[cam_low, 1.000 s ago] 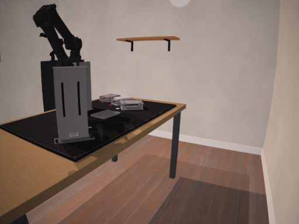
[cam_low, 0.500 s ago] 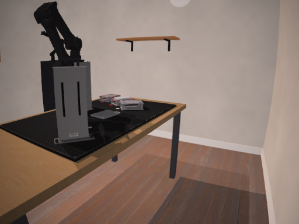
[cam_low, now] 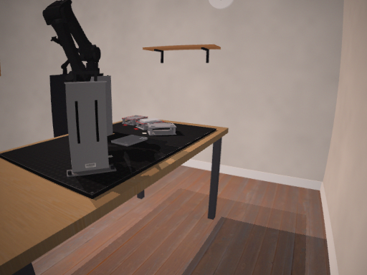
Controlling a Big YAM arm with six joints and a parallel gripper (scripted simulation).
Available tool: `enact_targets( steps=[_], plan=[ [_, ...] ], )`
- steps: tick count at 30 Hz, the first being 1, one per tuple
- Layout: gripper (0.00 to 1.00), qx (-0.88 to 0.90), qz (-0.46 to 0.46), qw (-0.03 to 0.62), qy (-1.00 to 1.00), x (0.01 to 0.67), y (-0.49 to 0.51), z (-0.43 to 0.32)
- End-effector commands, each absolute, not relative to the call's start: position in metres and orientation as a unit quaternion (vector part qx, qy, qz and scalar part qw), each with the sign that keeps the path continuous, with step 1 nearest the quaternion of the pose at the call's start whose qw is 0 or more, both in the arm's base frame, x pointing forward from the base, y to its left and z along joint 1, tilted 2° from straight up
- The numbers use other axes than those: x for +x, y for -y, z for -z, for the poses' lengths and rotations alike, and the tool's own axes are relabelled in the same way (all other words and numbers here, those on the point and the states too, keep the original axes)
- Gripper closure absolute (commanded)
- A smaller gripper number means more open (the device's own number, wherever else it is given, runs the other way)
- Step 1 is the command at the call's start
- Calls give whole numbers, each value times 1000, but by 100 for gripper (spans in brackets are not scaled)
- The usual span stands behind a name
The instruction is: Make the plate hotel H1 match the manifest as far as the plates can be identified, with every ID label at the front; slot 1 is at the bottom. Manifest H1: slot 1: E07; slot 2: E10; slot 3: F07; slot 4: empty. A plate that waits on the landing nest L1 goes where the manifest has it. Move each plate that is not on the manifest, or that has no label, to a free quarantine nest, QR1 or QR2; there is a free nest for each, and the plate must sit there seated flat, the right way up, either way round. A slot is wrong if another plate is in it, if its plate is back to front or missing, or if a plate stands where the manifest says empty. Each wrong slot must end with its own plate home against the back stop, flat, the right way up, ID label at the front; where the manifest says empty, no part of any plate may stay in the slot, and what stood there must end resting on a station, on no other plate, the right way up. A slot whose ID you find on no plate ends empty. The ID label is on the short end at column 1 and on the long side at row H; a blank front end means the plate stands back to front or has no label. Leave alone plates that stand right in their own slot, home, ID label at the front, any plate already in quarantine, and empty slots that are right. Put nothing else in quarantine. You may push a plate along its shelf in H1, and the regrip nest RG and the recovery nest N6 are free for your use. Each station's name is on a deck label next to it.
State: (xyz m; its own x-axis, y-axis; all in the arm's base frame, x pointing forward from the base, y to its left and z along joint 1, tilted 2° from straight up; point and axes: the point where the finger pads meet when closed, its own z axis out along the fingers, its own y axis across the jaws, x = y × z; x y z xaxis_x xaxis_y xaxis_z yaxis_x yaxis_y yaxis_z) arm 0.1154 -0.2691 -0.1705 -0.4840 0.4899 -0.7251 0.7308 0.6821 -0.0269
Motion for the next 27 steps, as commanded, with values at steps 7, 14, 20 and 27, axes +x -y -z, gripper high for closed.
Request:
enact_targets(
  steps=[7, 14, 20, 27],
  plan=[
    [14, 362, 160, 355, -847, 115, 257, 154],
    [14, 362, 160, 355, -847, 116, 257, 147],
    [14, 362, 160, 355, -847, 116, 257, 142],
    [14, 362, 160, 356, -847, 116, 257, 137]
  ],
)
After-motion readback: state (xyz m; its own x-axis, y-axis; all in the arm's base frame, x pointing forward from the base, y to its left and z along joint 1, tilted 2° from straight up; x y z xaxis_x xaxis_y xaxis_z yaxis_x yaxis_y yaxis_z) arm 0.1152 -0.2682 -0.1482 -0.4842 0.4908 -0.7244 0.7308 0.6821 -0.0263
